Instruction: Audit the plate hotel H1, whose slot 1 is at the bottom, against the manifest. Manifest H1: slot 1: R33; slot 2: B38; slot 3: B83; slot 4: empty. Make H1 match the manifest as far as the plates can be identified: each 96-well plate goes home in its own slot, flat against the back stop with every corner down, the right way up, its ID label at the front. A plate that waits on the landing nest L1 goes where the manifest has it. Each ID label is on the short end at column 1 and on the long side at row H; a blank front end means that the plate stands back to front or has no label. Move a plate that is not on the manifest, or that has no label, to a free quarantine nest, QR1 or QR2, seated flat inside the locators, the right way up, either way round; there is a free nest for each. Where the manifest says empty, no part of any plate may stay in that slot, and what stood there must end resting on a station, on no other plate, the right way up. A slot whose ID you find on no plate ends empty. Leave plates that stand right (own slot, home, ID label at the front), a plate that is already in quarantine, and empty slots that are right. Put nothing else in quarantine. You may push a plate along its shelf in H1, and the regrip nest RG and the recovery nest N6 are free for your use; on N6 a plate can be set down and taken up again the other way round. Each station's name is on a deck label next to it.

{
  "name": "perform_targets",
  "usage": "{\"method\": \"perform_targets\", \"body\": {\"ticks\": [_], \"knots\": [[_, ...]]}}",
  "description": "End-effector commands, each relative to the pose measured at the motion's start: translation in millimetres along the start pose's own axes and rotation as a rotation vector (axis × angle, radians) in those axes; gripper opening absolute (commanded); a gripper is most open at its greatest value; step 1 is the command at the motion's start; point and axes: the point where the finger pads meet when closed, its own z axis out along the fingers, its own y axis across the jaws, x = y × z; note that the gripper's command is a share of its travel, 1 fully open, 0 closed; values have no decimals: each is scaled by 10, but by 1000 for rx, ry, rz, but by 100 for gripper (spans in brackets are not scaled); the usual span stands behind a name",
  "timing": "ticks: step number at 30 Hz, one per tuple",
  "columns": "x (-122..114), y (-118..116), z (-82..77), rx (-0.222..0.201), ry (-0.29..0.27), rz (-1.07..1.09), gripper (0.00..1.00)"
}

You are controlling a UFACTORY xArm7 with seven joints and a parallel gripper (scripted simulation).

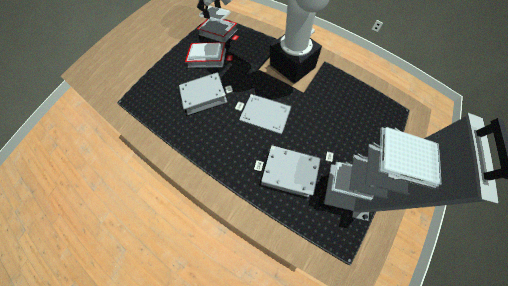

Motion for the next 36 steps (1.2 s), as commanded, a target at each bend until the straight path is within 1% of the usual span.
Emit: {"method": "perform_targets", "body": {"ticks": [1,12,19,21,36], "knots": [[-18,-3,15,-1,-5,0,0],[-18,-3,15,-1,-5,0,0],[-18,-3,131,-1,-5,0,0],[-18,-3,131,-1,-5,0,0],[-19,-3,381,-1,-5,0,0]]}}
